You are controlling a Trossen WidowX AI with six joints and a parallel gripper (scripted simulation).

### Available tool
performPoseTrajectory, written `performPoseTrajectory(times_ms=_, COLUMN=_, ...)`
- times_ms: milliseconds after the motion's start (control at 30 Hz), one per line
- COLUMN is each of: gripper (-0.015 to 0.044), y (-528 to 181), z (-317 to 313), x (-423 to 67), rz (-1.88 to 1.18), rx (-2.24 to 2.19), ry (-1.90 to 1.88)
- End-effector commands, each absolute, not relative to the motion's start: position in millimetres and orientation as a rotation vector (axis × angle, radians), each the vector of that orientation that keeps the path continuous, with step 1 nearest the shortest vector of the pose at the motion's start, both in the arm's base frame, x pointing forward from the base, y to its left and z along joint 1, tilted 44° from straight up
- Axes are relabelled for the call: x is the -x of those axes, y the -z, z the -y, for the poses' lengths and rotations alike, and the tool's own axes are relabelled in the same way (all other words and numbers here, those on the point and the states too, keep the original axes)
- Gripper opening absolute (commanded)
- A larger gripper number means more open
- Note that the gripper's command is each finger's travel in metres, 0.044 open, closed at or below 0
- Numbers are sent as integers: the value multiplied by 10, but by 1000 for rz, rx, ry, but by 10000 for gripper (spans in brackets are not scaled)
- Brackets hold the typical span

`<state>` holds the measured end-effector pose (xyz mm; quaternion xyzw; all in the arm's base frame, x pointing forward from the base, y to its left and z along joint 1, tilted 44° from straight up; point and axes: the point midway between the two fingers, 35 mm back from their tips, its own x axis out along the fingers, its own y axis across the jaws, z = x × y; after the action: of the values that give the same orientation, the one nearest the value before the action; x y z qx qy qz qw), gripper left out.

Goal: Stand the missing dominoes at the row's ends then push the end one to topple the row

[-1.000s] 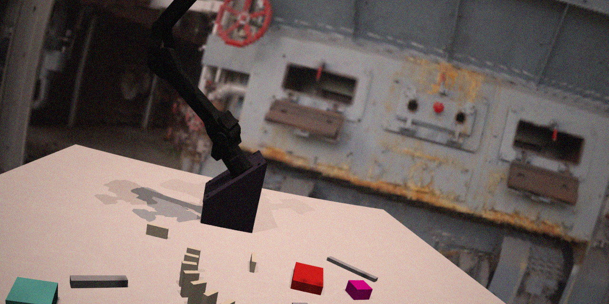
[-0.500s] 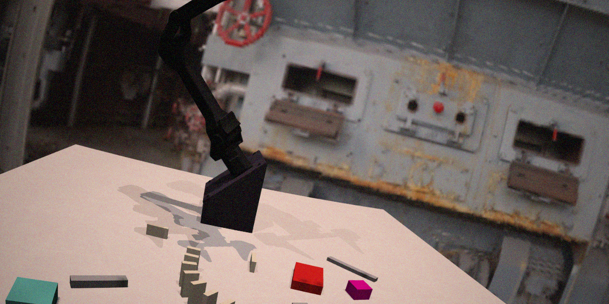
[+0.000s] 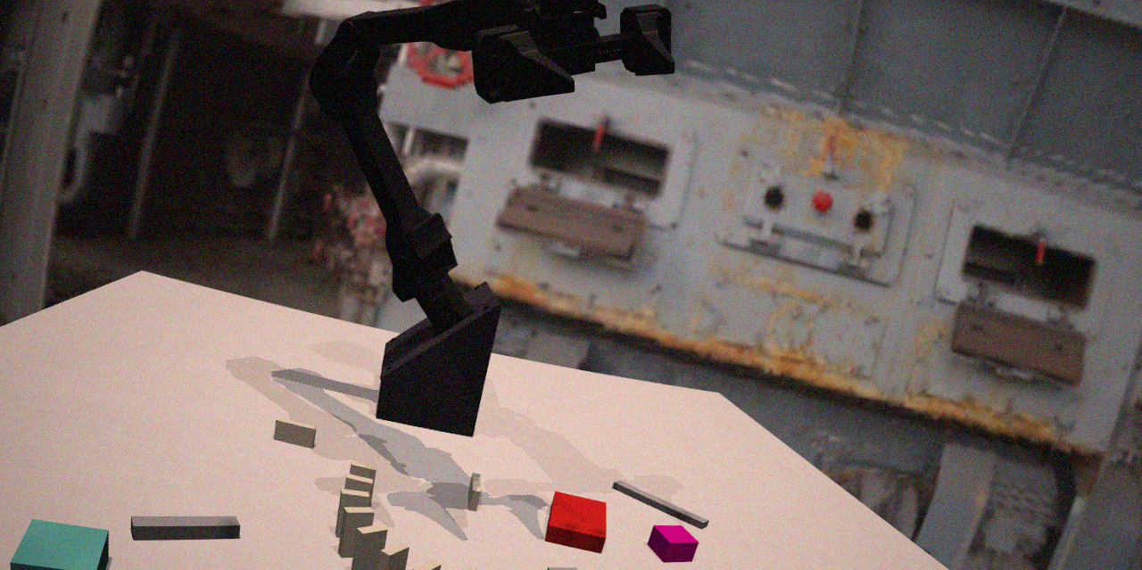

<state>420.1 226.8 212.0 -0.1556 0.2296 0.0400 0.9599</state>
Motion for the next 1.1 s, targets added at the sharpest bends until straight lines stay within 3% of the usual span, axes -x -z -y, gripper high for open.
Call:
performPoseTrajectory(times_ms=0, gripper=440, y=-1659, z=-2002, x=-4206, rz=-601, rx=336, ry=-3)
performPoseTrajectory(times_ms=300, gripper=440, y=-501, z=-1035, x=-3929, rz=-999, rx=397, ry=292)
performPoseTrajectory(times_ms=633, gripper=440, y=327, z=-28, x=-3075, rz=-1421, rx=485, ry=669)
performPoseTrajectory(times_ms=1067, gripper=440, y=677, z=324, x=-2983, rz=-1449, rx=494, ry=695)
